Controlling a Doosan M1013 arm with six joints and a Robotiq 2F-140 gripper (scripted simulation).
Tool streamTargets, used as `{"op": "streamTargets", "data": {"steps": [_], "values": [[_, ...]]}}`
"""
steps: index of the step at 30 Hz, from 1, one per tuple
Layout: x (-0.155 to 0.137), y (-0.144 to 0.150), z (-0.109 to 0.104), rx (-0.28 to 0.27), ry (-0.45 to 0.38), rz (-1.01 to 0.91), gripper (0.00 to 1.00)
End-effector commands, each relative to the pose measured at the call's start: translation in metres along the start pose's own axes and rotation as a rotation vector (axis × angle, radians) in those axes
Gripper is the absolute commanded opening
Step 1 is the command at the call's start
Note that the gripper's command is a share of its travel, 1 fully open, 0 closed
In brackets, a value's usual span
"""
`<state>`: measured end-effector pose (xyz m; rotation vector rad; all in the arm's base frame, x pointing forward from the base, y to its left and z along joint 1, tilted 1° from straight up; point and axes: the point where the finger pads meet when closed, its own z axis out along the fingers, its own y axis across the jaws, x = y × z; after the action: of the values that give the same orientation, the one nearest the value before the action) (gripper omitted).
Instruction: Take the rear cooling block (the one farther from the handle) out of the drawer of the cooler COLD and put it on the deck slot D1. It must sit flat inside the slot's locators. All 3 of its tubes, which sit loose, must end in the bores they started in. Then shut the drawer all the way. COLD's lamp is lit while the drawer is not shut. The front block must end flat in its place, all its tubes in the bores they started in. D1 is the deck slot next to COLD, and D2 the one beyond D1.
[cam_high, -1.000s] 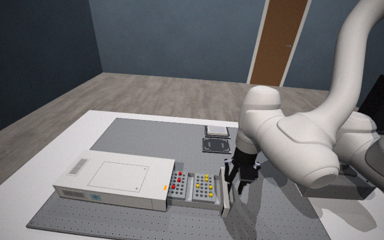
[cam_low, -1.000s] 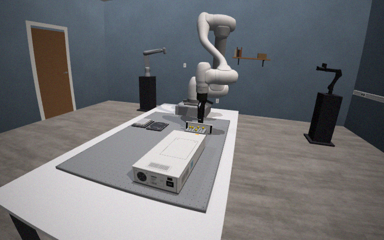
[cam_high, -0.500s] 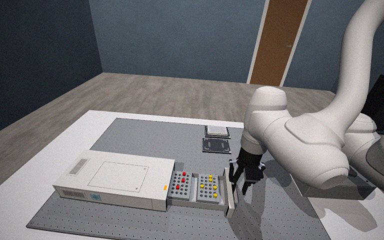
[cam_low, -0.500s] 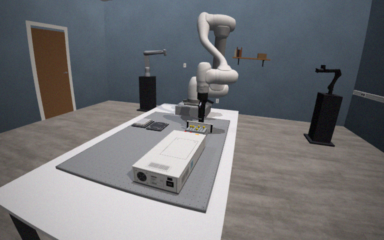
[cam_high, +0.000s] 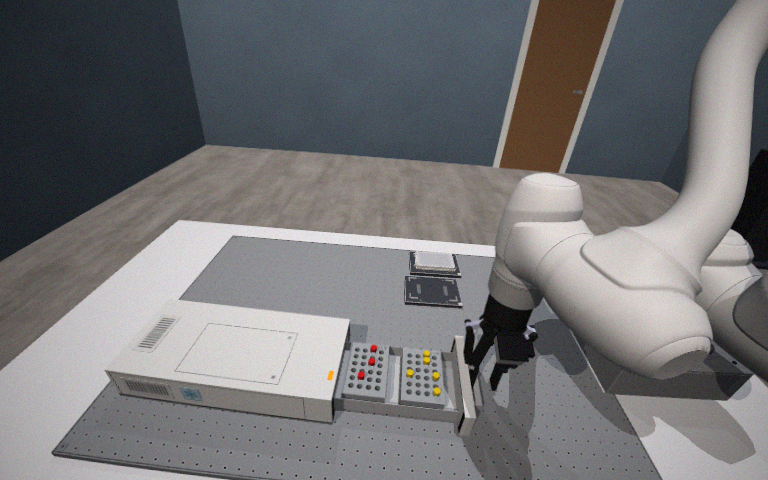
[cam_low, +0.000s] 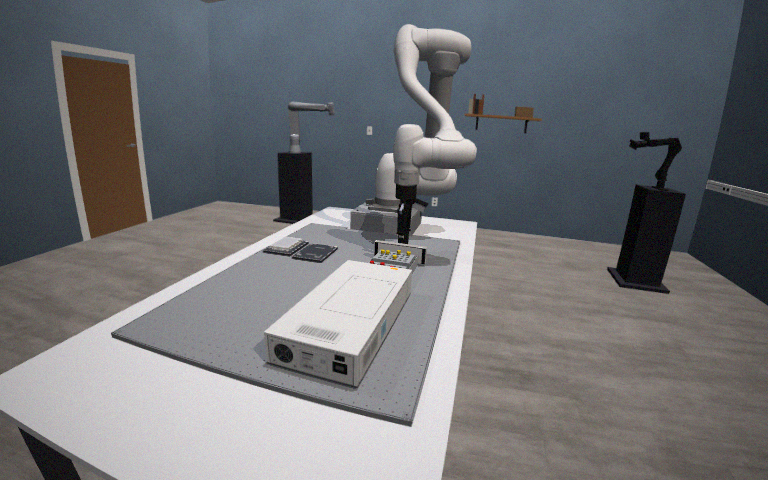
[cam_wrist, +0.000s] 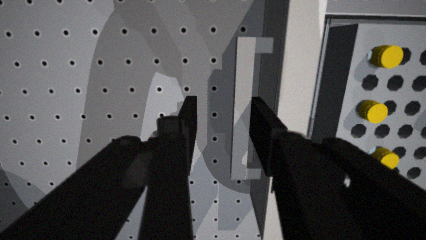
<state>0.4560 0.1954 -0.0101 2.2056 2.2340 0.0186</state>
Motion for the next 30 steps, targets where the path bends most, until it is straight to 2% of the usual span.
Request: {"op": "streamTargets", "data": {"steps": [1, 30], "values": [[0.0006, -0.0023, -0.0016, -0.005, -0.003, -0.006, 0.34], [0.0006, -0.0107, -0.0015, -0.005, -0.003, -0.006, 0.34]]}}
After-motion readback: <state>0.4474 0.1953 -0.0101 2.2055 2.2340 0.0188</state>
